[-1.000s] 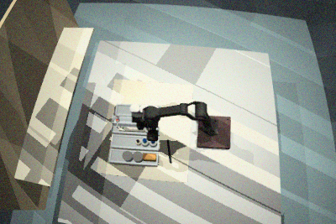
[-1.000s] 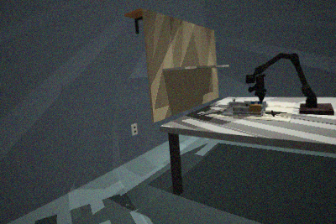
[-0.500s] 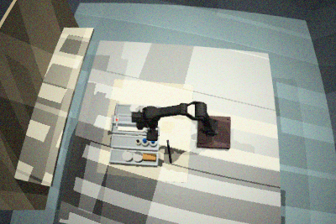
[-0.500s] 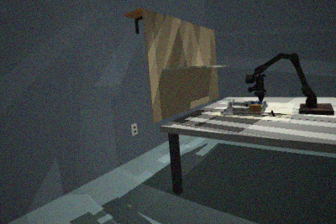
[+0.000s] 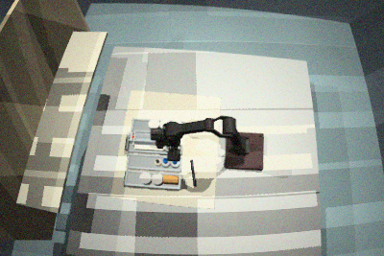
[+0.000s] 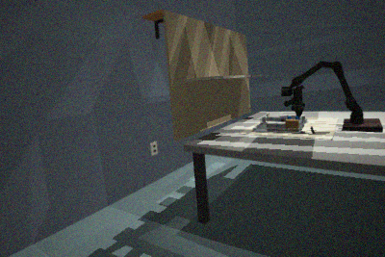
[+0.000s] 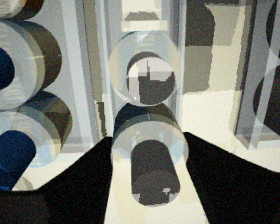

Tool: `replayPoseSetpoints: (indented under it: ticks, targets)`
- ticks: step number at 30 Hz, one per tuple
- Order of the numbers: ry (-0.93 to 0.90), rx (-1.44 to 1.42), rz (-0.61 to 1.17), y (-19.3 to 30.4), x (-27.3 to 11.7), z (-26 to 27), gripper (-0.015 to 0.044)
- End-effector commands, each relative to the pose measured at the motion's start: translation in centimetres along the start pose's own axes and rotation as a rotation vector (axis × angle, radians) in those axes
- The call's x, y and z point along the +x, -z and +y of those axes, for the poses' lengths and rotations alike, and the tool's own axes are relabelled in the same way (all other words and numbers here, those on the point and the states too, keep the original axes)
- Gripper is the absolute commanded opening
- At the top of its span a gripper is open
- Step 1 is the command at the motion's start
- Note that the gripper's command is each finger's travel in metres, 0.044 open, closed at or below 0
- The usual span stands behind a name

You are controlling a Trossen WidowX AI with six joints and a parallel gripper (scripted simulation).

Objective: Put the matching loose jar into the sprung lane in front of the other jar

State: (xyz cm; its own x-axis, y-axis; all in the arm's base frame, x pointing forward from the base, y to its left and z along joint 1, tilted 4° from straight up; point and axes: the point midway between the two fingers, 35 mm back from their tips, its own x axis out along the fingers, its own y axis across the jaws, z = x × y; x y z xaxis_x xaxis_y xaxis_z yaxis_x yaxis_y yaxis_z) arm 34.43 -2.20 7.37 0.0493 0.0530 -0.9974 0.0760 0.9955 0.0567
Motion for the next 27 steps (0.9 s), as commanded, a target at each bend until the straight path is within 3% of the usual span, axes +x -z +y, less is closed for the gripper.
replayPoseSetpoints:
  ticks: [1,27]
  targets:
    - [0.002,0.004,-0.016,-0.38,0.2,-0.02,0.0]
    - [0.002,0.004,-0.016,-0.24,1.18,-0.02,0.0]
